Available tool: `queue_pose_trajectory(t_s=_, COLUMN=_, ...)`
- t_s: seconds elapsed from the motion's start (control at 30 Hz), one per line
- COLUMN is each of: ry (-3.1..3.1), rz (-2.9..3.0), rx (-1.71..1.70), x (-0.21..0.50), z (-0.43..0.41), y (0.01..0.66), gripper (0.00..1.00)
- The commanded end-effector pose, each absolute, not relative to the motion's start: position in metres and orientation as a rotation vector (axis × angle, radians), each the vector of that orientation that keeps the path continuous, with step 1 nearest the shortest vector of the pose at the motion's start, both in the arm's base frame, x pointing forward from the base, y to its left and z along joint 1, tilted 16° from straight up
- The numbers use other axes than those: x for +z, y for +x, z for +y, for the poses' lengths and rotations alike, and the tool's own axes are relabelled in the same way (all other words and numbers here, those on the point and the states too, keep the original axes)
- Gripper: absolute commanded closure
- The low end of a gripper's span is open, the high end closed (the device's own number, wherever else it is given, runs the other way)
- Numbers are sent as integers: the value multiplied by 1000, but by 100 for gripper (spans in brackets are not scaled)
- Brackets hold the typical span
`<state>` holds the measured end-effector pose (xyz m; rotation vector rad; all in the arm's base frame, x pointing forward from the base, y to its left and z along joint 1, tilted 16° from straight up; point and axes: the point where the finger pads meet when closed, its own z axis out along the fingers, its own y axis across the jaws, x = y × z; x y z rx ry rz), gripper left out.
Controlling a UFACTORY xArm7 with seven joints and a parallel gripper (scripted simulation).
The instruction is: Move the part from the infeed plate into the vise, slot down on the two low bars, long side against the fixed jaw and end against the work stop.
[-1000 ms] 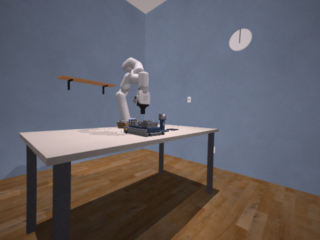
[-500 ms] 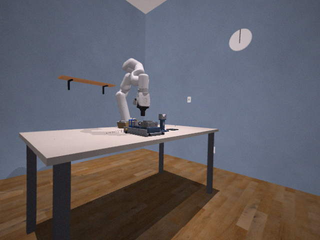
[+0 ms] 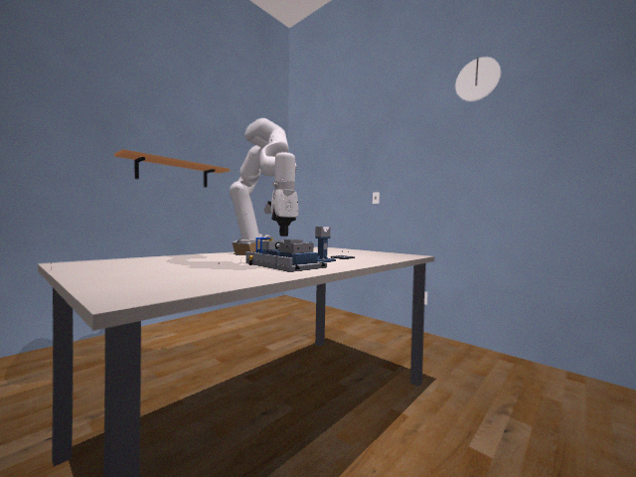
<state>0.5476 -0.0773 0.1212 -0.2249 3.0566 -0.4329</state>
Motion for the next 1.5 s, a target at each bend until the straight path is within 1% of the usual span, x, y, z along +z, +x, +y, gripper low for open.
queue_pose_trajectory(t_s=0.0, ry=-226, rz=3053, rx=-432, x=118, z=-78, y=550, gripper=100)
queue_pose_trajectory(t_s=1.47, ry=-226, rz=3053, rx=-432, x=111, z=-80, y=552, gripper=100)
